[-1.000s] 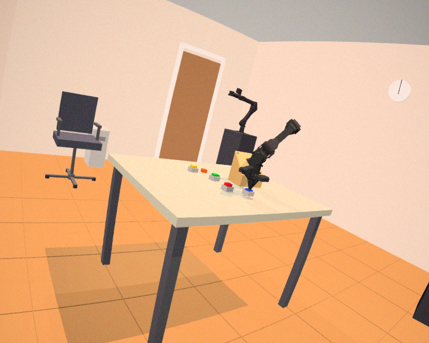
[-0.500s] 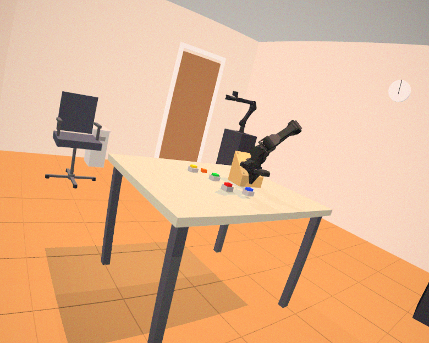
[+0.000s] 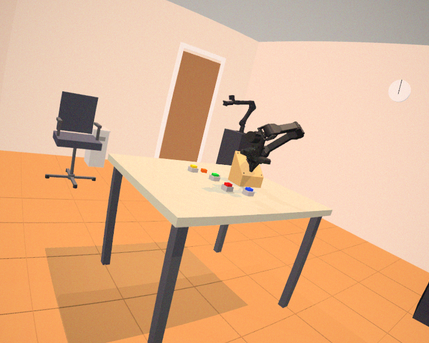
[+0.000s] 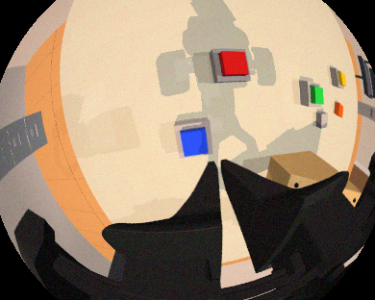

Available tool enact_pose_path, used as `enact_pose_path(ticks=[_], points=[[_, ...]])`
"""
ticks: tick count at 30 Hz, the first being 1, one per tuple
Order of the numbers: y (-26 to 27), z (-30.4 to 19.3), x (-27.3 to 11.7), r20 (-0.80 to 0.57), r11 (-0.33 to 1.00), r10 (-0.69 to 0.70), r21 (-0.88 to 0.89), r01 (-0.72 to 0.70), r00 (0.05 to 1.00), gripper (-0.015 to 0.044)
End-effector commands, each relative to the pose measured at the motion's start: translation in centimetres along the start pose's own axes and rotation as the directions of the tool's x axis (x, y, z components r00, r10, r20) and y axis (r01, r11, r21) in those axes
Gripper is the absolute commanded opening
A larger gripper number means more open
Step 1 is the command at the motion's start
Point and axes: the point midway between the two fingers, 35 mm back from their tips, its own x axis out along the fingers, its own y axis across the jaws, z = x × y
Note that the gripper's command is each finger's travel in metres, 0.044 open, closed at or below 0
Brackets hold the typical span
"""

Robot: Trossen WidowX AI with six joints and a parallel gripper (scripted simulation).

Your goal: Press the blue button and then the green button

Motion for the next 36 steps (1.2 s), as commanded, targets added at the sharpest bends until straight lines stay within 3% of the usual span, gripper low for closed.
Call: enact_pose_path(ticks=[1, 8, 15, 20, 25, 36], points=[[-4.0, 2.6, 0.2, -0.003, 0.999, -0.036, 0.017, 0.036, 0.999, 0.002], [-13.8, 5.4, 0.0, -0.01, 0.998, -0.055, 0.022, 0.055, 0.998, 0.002], [-22.7, 4.4, 0.3, -0.015, 1.0, 0.001, 0.013, -0.001, 1.0, 0.002], [-22.9, 4.3, 0.6, -0.015, 1.0, 0.003, 0.013, -0.003, 1.0, 0.002], [-22.8, 4.2, 6.3, -0.014, 1.0, 0.006, 0.012, -0.006, 1.0, 0.002], [-22.8, 4.2, 7.4, -0.014, 1.0, 0.006, 0.012, -0.006, 1.0, 0.002]])
